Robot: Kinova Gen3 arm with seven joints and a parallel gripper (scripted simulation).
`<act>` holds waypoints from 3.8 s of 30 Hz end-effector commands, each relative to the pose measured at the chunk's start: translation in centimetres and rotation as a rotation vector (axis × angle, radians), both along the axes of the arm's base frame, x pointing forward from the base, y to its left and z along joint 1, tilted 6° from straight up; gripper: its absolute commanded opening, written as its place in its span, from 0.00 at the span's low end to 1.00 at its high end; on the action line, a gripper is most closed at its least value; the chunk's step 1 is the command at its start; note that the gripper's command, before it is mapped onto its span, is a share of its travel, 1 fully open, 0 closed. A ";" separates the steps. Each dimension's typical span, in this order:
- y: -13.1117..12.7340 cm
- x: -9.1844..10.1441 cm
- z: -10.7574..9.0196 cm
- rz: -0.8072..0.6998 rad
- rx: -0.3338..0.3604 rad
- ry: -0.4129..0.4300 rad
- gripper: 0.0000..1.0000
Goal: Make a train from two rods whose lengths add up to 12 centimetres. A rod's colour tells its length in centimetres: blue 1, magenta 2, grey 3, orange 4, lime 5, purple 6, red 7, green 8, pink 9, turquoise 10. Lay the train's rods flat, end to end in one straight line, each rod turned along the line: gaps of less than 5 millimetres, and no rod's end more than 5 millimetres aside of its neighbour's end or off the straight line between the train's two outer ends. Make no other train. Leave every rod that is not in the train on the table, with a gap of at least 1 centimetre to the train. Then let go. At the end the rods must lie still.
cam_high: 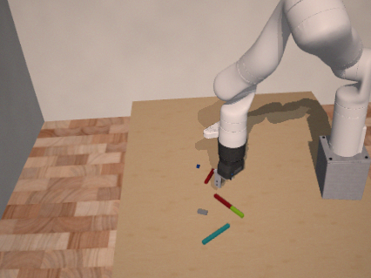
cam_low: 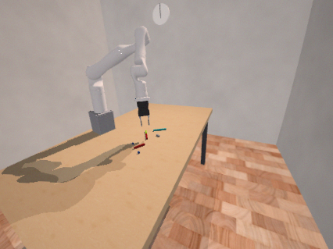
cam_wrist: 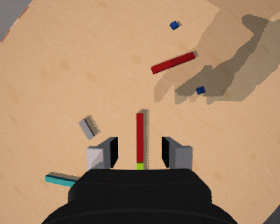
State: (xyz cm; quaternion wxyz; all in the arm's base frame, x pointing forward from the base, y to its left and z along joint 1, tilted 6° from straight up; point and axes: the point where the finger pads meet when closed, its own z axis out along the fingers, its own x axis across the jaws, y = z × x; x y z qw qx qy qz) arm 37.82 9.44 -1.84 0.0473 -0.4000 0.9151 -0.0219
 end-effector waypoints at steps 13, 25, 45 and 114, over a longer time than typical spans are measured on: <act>0.0 0.0 0.2 0.000 0.001 -0.001 1.00; 0.0 -0.2 2.4 0.000 0.001 -0.001 1.00; 0.0 -0.9 8.8 0.000 0.001 -0.001 1.00; 0.0 -0.9 9.1 0.000 0.001 -0.001 1.00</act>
